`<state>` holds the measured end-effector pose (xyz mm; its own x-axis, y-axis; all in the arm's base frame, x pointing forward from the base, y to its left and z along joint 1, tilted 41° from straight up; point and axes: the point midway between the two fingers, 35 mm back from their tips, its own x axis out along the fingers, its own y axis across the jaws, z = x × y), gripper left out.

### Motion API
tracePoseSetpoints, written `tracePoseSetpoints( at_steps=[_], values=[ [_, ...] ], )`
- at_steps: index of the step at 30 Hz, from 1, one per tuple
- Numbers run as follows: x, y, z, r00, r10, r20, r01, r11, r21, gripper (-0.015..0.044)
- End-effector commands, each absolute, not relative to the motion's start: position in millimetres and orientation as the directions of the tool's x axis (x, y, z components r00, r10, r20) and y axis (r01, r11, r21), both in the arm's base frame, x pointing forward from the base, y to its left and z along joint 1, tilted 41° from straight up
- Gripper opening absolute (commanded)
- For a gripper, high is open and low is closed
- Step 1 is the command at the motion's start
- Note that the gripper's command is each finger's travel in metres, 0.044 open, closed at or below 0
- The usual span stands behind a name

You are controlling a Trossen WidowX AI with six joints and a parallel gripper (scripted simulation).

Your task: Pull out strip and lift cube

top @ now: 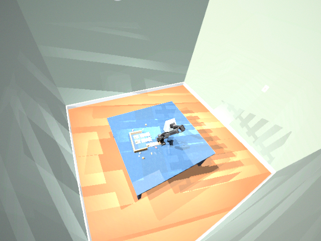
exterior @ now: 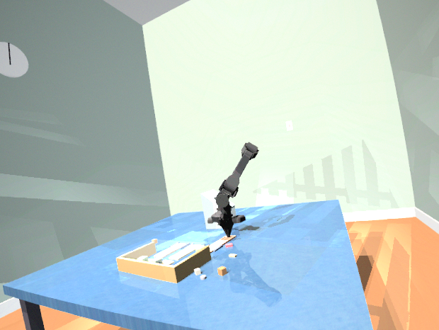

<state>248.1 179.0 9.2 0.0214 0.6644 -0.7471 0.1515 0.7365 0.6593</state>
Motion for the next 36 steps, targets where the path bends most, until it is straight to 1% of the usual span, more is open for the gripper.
tracePoseSetpoints(
  at_steps=[1, 12, 36],
  values=[
    [232, 183, 4, -0.015, 0.661, -0.750, 0.155, 0.743, 0.652, 0.0000],
    [219, 184, 6, -0.016, 0.661, -0.750, 0.156, 0.742, 0.652, 0.0000],
    [219, 184, 6, -0.016, 0.661, -0.750, 0.156, 0.742, 0.652, 0.0000]
  ],
)
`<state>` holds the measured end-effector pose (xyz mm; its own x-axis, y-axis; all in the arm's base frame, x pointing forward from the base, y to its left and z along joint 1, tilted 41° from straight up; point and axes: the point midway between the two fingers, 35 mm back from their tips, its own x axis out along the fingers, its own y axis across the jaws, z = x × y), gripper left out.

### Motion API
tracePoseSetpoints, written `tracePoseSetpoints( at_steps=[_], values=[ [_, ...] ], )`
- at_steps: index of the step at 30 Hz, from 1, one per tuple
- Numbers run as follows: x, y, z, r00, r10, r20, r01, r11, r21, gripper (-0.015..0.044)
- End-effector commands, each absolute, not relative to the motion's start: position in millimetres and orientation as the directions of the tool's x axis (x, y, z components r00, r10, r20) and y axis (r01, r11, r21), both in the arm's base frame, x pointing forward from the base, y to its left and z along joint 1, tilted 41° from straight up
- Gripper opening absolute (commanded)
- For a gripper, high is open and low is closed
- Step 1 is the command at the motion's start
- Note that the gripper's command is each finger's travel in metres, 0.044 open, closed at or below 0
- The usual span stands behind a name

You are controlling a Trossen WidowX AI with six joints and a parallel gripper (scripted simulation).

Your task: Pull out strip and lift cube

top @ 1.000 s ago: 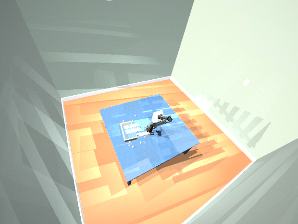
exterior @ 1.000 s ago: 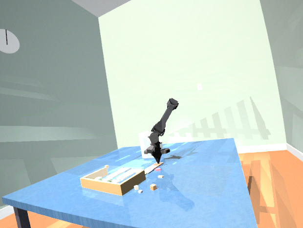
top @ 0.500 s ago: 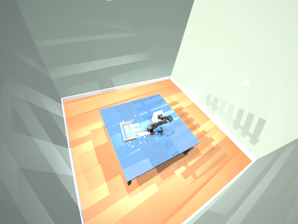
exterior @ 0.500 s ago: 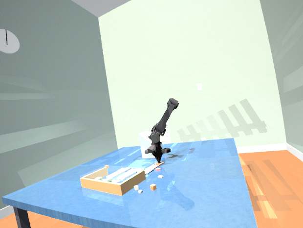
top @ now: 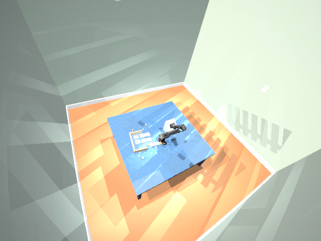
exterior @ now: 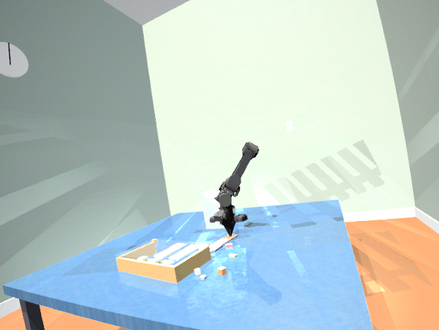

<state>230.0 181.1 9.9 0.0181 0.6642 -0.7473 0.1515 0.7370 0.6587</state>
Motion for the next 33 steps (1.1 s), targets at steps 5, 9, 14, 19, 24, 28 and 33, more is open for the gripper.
tracePoseSetpoints(
  at_steps=[5, 9, 14, 19, 24, 28, 33],
  values=[
    [219, 184, 6, -0.016, 0.661, -0.750, 0.156, 0.742, 0.652, 0.0000],
    [232, 171, 21, 0.006, 0.661, -0.751, 0.152, 0.741, 0.654, 0.0000],
    [232, 153, 42, -0.015, 0.660, -0.751, 0.155, 0.744, 0.650, 0.0000],
    [244, 152, 40, -0.014, 0.660, -0.751, 0.183, 0.740, 0.647, 0.0079],
    [267, 149, 42, -0.013, 0.660, -0.751, 0.207, 0.737, 0.643, 0.0210],
    [285, 146, 44, -0.012, 0.660, -0.752, 0.207, 0.737, 0.643, 0.0315],
    [308, 142, 46, -0.011, 0.659, -0.752, 0.206, 0.737, 0.643, 0.0440]
  ],
)
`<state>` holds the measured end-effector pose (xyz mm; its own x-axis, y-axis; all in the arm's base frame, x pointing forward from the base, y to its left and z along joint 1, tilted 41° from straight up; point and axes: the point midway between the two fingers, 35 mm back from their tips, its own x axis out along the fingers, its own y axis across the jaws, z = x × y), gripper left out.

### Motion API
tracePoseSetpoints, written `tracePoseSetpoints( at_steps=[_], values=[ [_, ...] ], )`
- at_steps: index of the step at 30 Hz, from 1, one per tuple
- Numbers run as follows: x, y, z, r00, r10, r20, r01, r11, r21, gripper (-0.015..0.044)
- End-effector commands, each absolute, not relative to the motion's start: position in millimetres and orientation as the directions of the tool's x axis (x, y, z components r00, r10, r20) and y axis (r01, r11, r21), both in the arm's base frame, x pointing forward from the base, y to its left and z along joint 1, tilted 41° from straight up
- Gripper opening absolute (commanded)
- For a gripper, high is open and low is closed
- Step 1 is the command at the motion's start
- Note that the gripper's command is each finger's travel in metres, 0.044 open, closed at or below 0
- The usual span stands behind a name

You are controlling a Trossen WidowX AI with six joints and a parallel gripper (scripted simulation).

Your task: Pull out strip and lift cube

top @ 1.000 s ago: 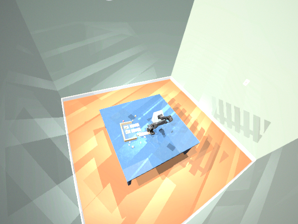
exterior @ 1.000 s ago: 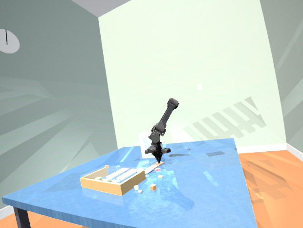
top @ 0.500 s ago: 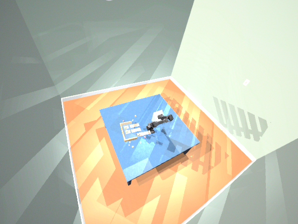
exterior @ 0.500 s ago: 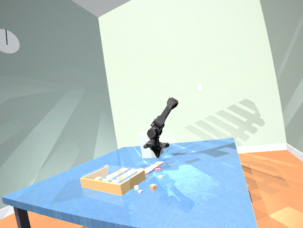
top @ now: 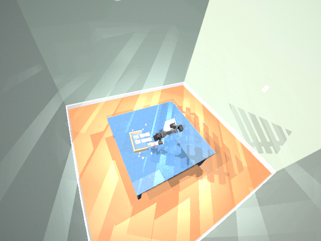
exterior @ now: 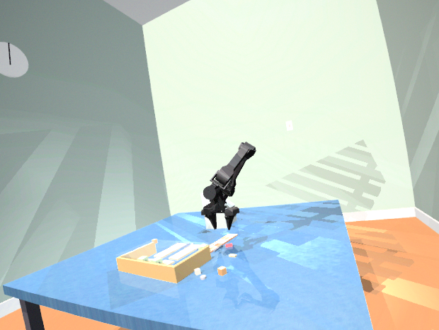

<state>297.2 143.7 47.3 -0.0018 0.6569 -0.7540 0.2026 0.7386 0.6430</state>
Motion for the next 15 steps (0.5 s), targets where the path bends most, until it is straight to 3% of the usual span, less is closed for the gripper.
tracePoseSetpoints(
  at_steps=[1, 15],
  values=[
    [312, 142, 46, -0.011, 0.659, -0.752, 0.206, 0.737, 0.644, 0.0440],
    [373, 130, 48, -0.008, 0.659, -0.752, 0.203, 0.738, 0.644, 0.0440]
  ],
)
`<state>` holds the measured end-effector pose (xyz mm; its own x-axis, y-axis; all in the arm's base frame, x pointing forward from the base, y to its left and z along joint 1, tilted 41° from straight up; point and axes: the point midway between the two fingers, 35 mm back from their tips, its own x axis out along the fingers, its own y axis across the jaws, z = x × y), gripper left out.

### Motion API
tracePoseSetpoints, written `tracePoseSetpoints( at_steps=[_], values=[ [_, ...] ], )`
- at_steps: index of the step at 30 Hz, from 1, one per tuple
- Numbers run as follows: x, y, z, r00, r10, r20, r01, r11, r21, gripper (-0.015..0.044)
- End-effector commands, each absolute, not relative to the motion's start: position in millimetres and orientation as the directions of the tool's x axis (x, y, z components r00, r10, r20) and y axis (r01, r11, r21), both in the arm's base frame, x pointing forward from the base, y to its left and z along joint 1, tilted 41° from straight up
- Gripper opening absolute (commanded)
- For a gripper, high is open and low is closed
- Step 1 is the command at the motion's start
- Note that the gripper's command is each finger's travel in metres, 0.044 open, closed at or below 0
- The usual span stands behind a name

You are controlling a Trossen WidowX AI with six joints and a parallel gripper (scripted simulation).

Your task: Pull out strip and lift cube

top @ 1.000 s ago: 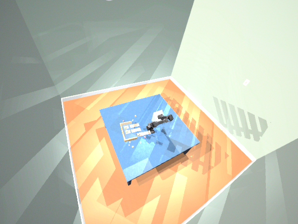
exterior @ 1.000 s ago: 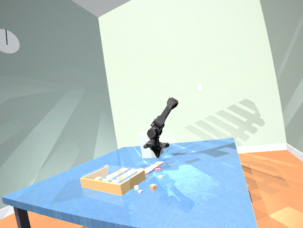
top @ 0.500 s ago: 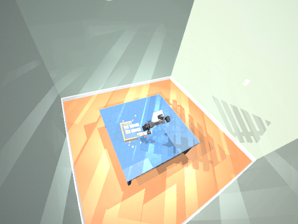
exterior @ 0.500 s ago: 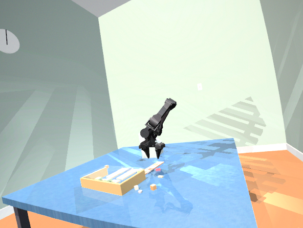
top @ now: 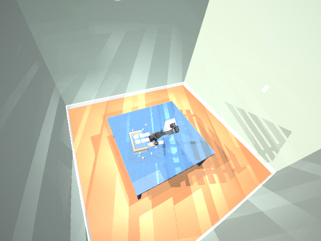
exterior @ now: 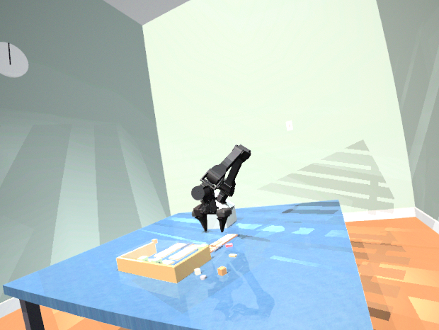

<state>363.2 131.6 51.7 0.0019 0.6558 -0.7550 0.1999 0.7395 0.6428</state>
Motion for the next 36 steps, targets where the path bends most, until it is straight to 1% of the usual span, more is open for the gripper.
tracePoseSetpoints(
  at_steps=[1, 16, 23, 36],
  values=[
    [378, 130, 48, -0.008, 0.659, -0.752, 0.203, 0.738, 0.644, 0.0440],
    [438, 121, 40, -0.005, 0.658, -0.753, 0.201, 0.738, 0.644, 0.0440],
    [438, 126, 33, -0.005, 0.658, -0.753, 0.201, 0.738, 0.644, 0.0256],
    [438, 140, 18, -0.005, 0.659, -0.752, 0.201, 0.738, 0.644, 0.0250]
  ],
)
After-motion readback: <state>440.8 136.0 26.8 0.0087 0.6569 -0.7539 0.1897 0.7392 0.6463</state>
